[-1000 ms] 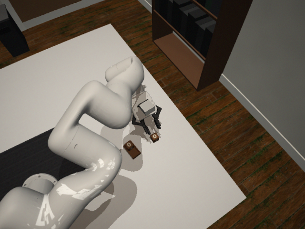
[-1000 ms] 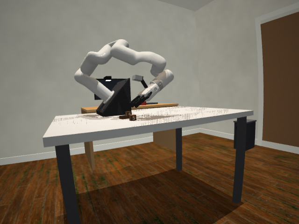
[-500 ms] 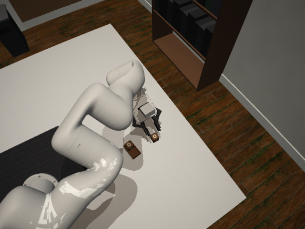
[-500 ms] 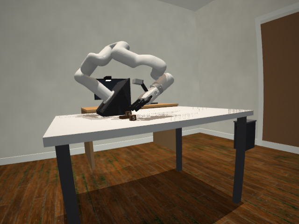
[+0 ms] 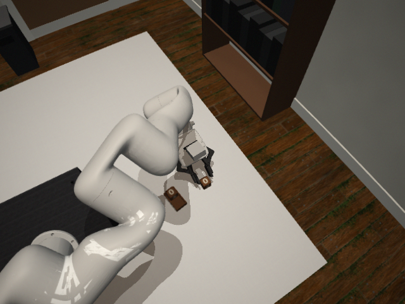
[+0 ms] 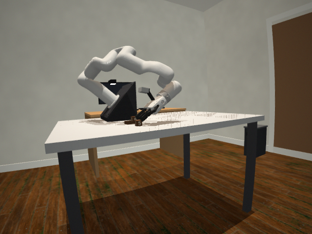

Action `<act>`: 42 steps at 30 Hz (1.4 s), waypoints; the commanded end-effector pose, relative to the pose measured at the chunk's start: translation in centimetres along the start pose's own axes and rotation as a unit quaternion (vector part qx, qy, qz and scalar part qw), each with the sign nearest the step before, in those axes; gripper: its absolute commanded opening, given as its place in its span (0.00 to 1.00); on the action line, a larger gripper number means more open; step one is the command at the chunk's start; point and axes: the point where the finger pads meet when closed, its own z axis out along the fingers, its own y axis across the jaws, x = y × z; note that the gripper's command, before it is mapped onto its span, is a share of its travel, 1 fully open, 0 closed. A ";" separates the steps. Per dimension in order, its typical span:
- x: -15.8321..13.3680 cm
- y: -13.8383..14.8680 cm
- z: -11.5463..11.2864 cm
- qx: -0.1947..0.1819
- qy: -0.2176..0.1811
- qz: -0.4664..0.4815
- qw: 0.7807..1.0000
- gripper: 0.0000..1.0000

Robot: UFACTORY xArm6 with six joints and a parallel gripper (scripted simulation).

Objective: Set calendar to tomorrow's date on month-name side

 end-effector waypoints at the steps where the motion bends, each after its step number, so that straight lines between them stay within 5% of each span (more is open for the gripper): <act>1: -0.5 -0.1 0.3 0.000 -0.001 0.002 1.000 0.47; 42: -1.5 -0.1 1.0 0.000 -0.001 0.002 1.000 0.47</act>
